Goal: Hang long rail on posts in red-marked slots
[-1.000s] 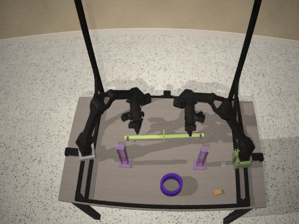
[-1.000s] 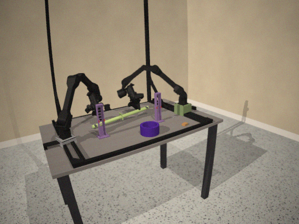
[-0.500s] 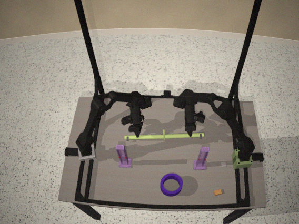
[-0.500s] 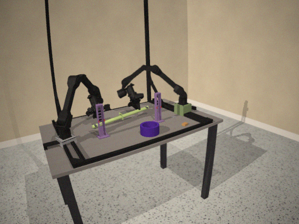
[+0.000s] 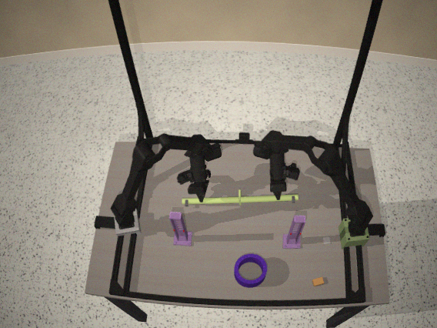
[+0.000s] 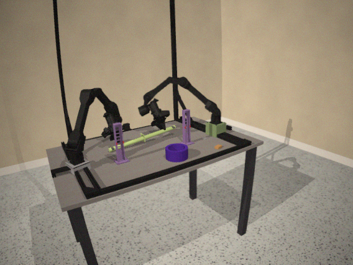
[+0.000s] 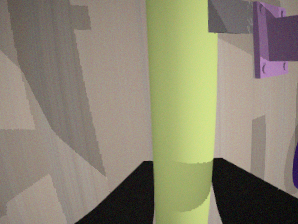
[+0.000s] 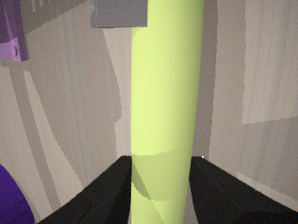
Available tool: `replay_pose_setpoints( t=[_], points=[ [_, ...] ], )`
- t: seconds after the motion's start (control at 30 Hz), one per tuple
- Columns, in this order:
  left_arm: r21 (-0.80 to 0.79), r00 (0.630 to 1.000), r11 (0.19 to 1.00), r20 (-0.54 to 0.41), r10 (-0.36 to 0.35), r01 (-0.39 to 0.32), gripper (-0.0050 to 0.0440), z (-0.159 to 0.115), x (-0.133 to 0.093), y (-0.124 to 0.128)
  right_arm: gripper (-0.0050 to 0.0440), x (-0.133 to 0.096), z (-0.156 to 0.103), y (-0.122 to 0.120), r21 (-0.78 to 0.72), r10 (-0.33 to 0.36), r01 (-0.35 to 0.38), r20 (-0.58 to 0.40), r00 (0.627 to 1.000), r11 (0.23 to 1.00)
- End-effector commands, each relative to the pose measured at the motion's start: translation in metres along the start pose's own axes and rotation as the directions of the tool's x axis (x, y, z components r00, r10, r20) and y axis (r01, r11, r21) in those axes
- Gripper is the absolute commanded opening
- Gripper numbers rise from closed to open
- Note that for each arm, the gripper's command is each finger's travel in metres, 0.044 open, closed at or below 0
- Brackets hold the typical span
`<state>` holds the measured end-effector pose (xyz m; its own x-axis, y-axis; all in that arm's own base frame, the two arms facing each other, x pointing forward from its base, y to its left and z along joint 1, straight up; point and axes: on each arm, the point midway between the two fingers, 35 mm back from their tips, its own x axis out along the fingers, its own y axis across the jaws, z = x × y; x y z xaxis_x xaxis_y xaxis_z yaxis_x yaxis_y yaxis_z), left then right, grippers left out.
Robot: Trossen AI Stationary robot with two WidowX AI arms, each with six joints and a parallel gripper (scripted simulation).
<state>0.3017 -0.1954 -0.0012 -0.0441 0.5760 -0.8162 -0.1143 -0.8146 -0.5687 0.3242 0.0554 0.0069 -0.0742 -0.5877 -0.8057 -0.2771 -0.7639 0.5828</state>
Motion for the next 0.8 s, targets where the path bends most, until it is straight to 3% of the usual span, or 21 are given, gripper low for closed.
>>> replay_pose_setpoints(
  t=[0.0,0.77],
  points=[
    [0.010,1.000,1.000,-0.008,-0.008,0.008,0.0000,-0.0002,-0.0016,-0.0006,0.0000,0.0038,0.0007,-0.0042,0.002,-0.012,0.012,0.009,1.000,1.000],
    [0.002,1.000,1.000,-0.020,-0.007,0.007,0.0000,0.0000,-0.0026,-0.0010,0.0000,-0.0019,-0.0001,-0.0013,-0.005,-0.011,0.011,0.021,1.000,1.000]
  ],
)
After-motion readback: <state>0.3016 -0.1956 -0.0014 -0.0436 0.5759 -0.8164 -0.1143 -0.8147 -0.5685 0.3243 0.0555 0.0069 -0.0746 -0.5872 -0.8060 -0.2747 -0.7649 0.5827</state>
